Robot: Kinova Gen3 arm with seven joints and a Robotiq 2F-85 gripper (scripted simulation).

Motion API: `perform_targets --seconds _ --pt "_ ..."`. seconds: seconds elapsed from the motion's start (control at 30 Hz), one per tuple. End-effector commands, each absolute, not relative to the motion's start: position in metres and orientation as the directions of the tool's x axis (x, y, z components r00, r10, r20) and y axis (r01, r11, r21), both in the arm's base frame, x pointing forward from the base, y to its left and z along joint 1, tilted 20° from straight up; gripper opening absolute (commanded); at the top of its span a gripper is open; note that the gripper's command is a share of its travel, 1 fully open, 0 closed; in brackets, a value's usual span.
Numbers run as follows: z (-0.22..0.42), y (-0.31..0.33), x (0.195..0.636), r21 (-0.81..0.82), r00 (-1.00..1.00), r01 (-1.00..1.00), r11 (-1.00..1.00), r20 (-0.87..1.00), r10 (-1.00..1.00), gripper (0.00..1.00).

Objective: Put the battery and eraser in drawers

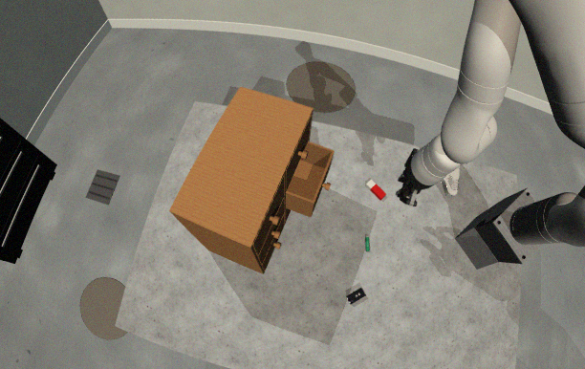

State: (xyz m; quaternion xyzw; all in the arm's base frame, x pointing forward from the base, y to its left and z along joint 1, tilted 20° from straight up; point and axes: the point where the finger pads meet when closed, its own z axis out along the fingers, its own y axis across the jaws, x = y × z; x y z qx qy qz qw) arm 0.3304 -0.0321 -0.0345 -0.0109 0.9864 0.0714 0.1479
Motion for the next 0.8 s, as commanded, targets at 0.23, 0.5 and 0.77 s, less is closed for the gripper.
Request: perform_targets --seconds 0.23,0.5,0.77 --pt "0.009 -0.037 0.324 0.162 -0.973 -0.006 0.987 -0.227 0.032 0.33" --pt "0.034 -0.027 0.321 0.210 -0.977 0.020 0.978 -0.204 0.064 0.33" --pt "0.059 -0.015 0.322 0.263 -0.976 0.037 0.964 -0.198 0.092 0.33"
